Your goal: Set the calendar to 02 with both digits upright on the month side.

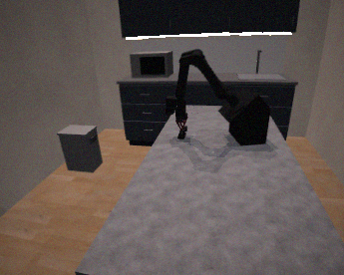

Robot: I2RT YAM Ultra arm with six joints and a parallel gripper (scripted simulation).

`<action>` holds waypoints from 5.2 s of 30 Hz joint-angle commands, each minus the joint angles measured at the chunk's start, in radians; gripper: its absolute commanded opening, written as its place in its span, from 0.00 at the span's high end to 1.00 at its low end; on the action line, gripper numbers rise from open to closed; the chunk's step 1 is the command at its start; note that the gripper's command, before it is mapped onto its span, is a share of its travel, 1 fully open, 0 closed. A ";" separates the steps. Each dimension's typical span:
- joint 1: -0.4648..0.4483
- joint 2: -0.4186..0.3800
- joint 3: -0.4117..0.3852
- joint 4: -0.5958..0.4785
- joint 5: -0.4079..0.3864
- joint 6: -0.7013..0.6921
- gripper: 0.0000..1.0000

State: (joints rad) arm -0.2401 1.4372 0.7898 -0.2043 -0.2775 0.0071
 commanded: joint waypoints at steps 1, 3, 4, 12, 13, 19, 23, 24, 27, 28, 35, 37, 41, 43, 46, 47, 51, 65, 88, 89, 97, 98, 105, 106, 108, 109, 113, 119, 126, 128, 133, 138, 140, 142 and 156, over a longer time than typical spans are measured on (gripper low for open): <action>-0.002 -0.005 0.001 0.004 0.000 0.000 0.53; -0.002 -0.005 0.001 0.004 0.000 0.000 0.53; -0.002 -0.005 0.001 0.004 0.000 0.000 0.53; -0.002 -0.005 0.001 0.004 0.000 0.000 0.53; -0.002 -0.005 0.001 0.004 0.000 0.000 0.53; -0.002 -0.005 0.001 0.004 0.000 0.000 0.53; -0.002 -0.005 0.001 0.004 0.000 0.000 0.53; -0.002 -0.005 0.001 0.004 0.000 0.000 0.53; -0.002 -0.005 0.001 0.004 0.000 0.000 0.53; -0.002 -0.005 0.001 0.004 0.000 0.000 0.53; -0.001 -0.001 0.001 0.008 0.001 0.001 0.53; 0.001 0.005 0.001 0.014 0.002 0.002 0.53; 0.006 0.025 0.002 0.035 0.006 0.006 0.53; 0.008 0.032 0.002 0.041 0.007 0.007 0.53; 0.011 0.046 0.003 0.055 0.009 0.010 0.53; 0.013 0.053 0.004 0.062 0.010 0.011 0.53; 0.020 0.081 0.006 0.089 0.015 0.017 0.53; 0.027 0.111 0.010 0.117 0.019 0.022 0.53; 0.027 0.111 0.010 0.117 0.019 0.022 0.53; 0.027 0.111 0.010 0.117 0.019 0.022 0.53; 0.027 0.111 0.010 0.117 0.019 0.022 0.53; 0.027 0.111 0.010 0.117 0.019 0.022 0.53; 0.027 0.111 0.010 0.117 0.019 0.022 0.73; 0.027 0.111 0.010 0.117 0.019 0.022 0.73; 0.027 0.111 0.010 0.117 0.019 0.022 0.73; 0.027 0.111 0.010 0.117 0.019 0.022 0.73; 0.027 0.111 0.010 0.117 0.019 0.022 0.73; 0.027 0.111 0.010 0.117 0.019 0.022 0.73; 0.027 0.111 0.010 0.117 0.019 0.022 0.73; 0.027 0.111 0.010 0.117 0.019 0.022 0.73; 0.027 0.111 0.010 0.116 0.019 0.022 0.73; 0.018 0.075 0.006 0.083 0.014 0.016 0.73; 0.009 0.037 0.002 0.046 0.008 0.008 0.73; -0.004 -0.012 0.001 -0.004 -0.001 -0.002 0.73; -0.089 -0.243 0.039 -0.294 -0.056 -0.069 0.73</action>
State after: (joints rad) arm -0.3210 1.2118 0.8192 -0.4252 -0.3187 -0.0460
